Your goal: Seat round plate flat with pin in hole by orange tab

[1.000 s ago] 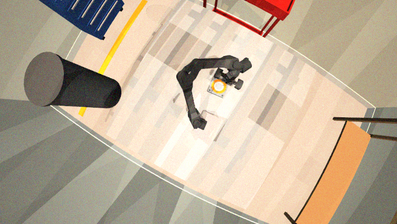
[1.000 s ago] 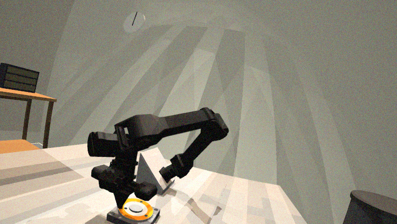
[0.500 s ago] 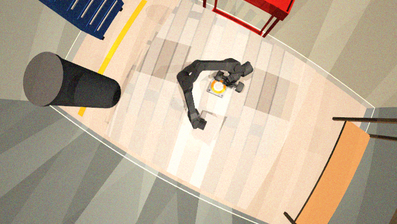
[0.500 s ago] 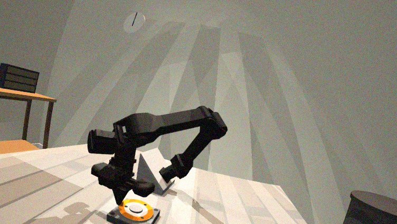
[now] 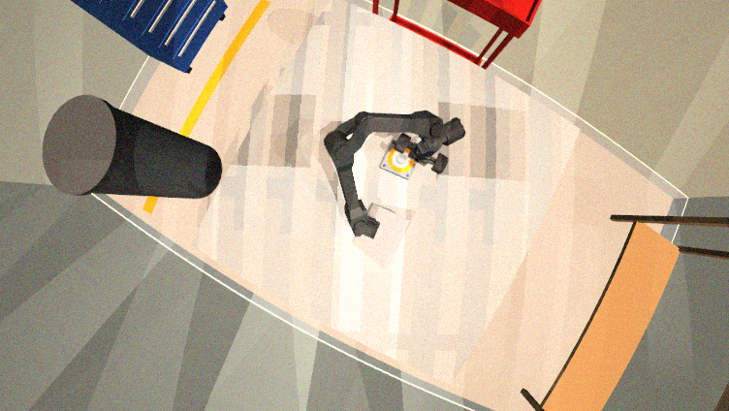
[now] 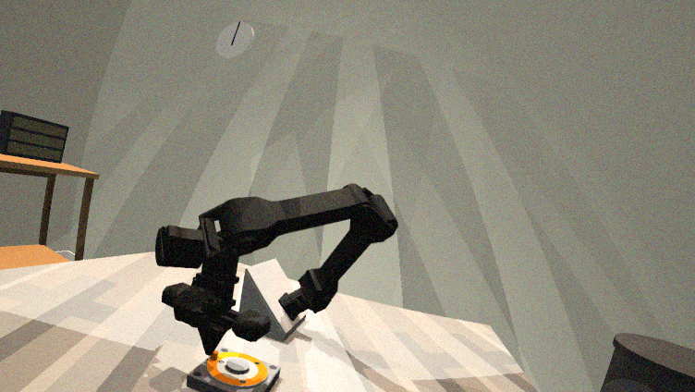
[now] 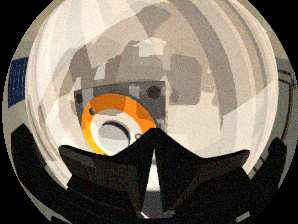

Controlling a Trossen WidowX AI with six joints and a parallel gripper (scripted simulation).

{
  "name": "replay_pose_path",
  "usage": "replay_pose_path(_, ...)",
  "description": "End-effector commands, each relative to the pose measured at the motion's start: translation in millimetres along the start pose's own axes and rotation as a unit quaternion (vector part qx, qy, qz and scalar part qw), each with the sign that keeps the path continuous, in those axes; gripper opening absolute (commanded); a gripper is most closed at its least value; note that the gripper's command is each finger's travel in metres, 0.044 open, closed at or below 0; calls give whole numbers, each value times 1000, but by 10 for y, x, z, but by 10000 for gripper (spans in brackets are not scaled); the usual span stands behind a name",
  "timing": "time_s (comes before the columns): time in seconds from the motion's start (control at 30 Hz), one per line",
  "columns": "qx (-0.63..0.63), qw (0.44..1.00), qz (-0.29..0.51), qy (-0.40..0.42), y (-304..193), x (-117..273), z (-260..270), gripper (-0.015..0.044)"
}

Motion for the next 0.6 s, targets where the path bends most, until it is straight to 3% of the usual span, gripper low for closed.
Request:
replay_pose_path(0.0,2,1000,3,-1,-37,-20,-10,0)
replay_pose_path(0.37,2,1000,3,-2,-25,391,0,0)
replay_pose_path(0.57,-1,1000,0,-1,-18,332,-4,0)
Point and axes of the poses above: the point midway between the two fingers, 35 mm back from their tips, its own x axis back along the fingers, its own z axis across the jaws, y = z × x, the point moved 4 cm from there along x, back along the fingers, and after that the axes turned 9 degrees about x, right-handed, at the moved point
